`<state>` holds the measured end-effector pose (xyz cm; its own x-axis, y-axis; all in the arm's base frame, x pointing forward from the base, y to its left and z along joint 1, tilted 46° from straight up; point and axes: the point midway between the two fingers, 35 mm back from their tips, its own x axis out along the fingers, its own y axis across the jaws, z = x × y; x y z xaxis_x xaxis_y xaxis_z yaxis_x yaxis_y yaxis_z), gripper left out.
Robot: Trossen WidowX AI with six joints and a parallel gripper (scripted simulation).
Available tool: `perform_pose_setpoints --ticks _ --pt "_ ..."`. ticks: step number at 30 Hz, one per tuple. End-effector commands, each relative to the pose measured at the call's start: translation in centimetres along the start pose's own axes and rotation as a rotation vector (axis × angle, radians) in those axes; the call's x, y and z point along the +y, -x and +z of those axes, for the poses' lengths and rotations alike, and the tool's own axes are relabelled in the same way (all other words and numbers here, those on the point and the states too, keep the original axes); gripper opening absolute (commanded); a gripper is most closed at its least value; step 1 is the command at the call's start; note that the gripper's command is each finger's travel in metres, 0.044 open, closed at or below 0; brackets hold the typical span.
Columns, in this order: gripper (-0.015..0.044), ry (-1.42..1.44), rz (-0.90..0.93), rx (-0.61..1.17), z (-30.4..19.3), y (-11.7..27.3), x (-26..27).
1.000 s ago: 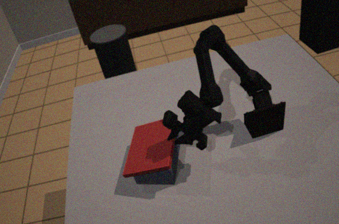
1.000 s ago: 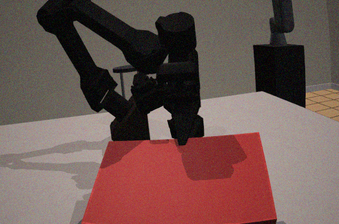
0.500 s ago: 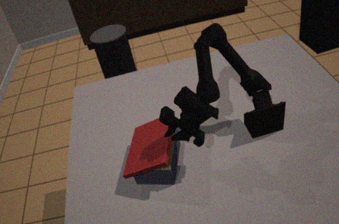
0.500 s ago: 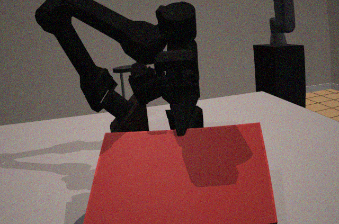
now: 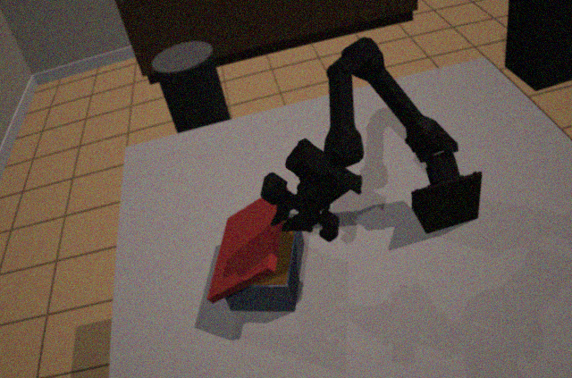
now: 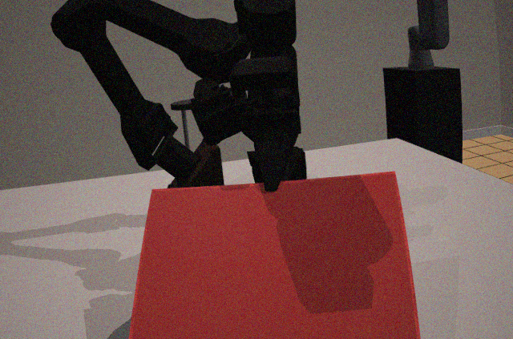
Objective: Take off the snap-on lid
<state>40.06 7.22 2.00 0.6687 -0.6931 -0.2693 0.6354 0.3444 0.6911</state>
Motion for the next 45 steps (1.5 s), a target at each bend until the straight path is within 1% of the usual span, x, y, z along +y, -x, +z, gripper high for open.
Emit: perform_pose_setpoints --ticks 1,13,45 --pt "0.0 -0.007 0.007 0.001 0.0 0.3 1.0" --pt "0.0 -0.007 0.007 0.001 0.0 0.2 3.2" --pt "0.0 -0.008 0.006 0.002 0.0 2.8 6.4"
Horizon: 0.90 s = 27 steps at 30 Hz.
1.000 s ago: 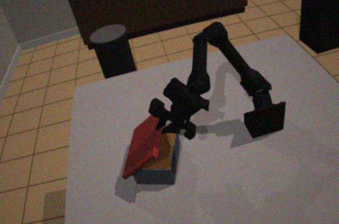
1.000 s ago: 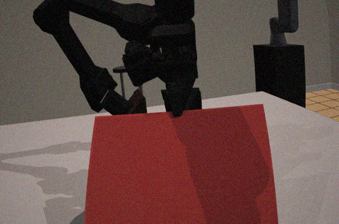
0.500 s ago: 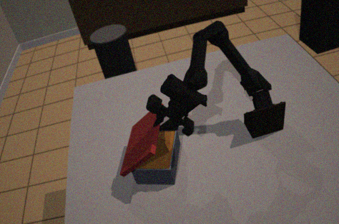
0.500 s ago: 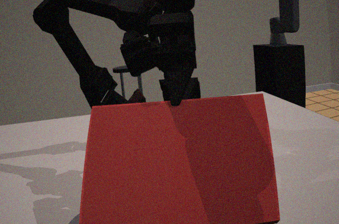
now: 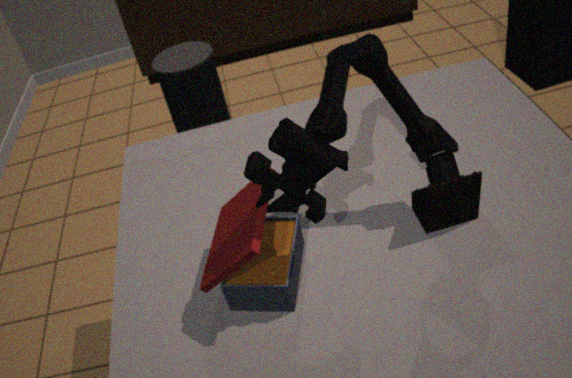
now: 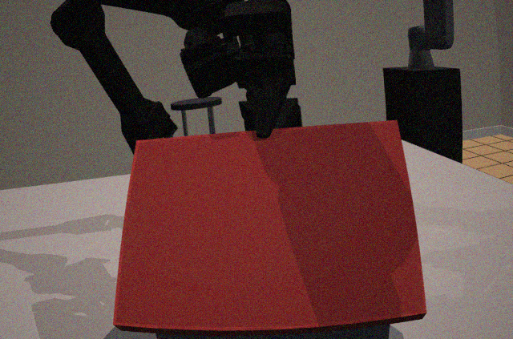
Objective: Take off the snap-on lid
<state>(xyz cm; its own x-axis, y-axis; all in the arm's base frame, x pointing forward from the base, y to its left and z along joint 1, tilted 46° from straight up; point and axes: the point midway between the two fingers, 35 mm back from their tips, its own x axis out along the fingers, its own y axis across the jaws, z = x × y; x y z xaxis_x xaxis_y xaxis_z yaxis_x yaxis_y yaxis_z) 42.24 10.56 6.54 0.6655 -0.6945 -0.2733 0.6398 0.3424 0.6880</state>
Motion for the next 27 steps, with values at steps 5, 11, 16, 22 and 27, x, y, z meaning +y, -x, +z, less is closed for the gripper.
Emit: perform_pose_setpoints --ticks 5,11,16,22,27 --pt "0.0 -0.01 0.011 0.001 -0.1 1.1 1.3" --pt "0.0 -0.01 0.011 0.002 -0.1 1.6 1.8" --pt "0.0 -0.01 0.011 0.002 -0.1 1.6 1.8" --pt "0.0 -0.009 0.011 0.001 1.2 1.3 1.2" --pt "0.0 -0.009 0.011 0.001 2.2 1.4 1.2"
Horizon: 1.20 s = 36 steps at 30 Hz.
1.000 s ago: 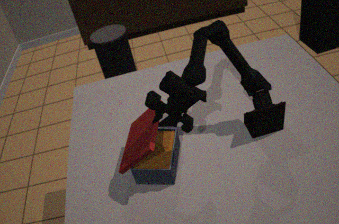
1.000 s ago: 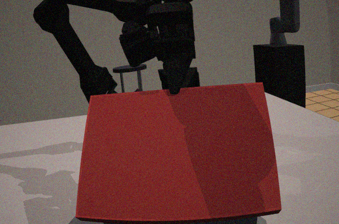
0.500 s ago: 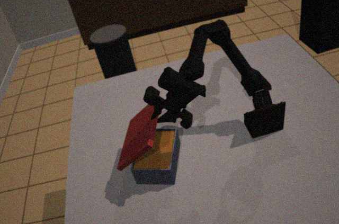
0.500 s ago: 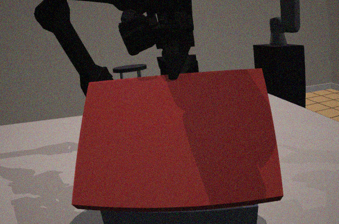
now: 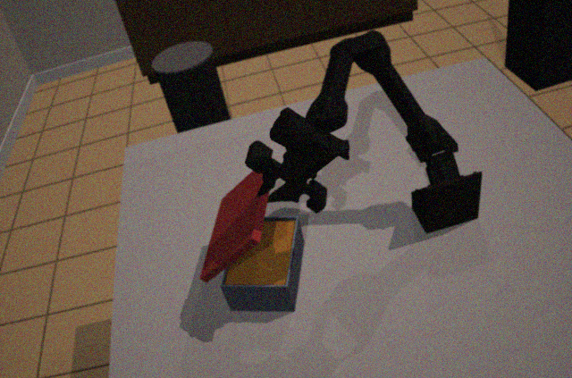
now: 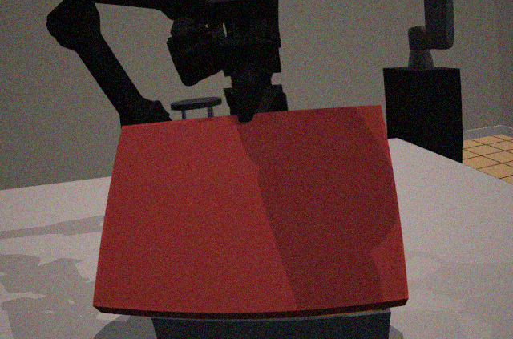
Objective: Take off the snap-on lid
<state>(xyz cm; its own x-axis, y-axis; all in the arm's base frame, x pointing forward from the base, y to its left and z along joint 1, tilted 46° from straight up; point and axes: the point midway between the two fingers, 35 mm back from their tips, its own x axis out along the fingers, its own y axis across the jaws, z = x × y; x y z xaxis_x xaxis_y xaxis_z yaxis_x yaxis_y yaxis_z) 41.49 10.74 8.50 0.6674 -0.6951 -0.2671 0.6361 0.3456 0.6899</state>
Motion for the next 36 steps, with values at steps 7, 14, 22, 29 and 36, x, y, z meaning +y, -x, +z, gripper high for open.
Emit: perform_pose_setpoints --ticks 7,14,22,29,36 --pt "0.0 -0.007 0.006 0.005 2.1 0.3 0.1" --pt "0.0 -0.007 0.006 0.005 3.5 0.4 0.0" --pt "0.0 -0.006 0.005 0.004 5.1 0.6 -0.2" --pt "0.0 -0.005 0.005 0.004 6.4 0.7 -0.3" --pt "0.0 -0.004 0.005 0.004 7.8 0.8 -0.4"
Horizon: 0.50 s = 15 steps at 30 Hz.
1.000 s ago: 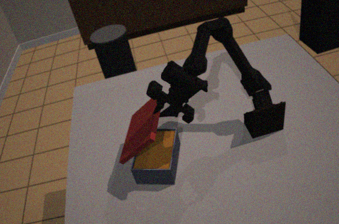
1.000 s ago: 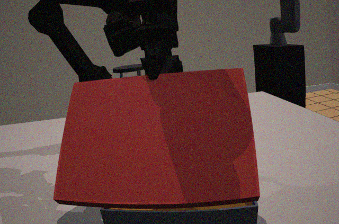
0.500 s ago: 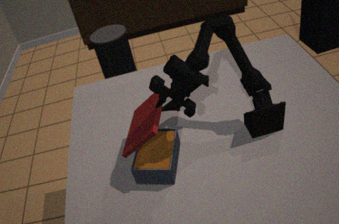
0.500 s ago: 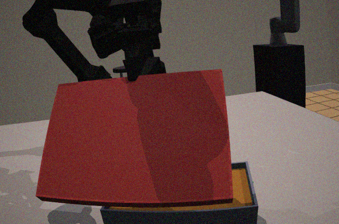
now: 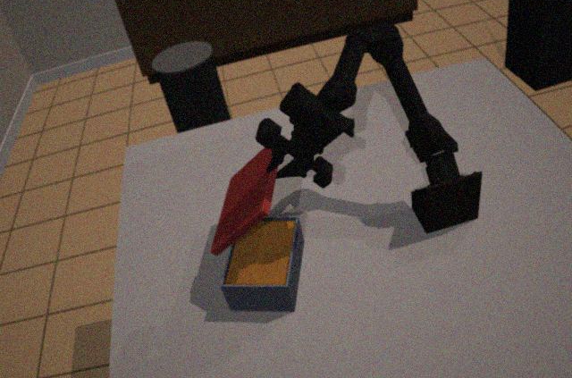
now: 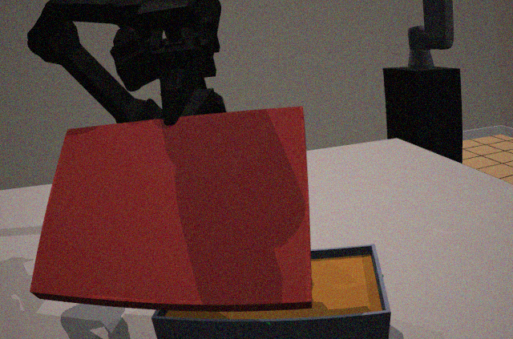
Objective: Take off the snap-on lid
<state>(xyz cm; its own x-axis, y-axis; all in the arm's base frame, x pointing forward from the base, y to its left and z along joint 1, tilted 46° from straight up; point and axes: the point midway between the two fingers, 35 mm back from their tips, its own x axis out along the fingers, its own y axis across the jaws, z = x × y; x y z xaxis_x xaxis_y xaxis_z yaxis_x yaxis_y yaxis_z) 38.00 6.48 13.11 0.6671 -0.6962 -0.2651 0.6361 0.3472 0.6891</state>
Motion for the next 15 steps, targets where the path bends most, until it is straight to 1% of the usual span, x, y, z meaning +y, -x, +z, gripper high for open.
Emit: perform_pose_setpoints --ticks 1,15 --pt "0.0 -0.005 0.004 0.006 0.9 0.2 0.1" --pt "0.0 -0.004 0.004 0.006 3.6 0.4 -0.1"
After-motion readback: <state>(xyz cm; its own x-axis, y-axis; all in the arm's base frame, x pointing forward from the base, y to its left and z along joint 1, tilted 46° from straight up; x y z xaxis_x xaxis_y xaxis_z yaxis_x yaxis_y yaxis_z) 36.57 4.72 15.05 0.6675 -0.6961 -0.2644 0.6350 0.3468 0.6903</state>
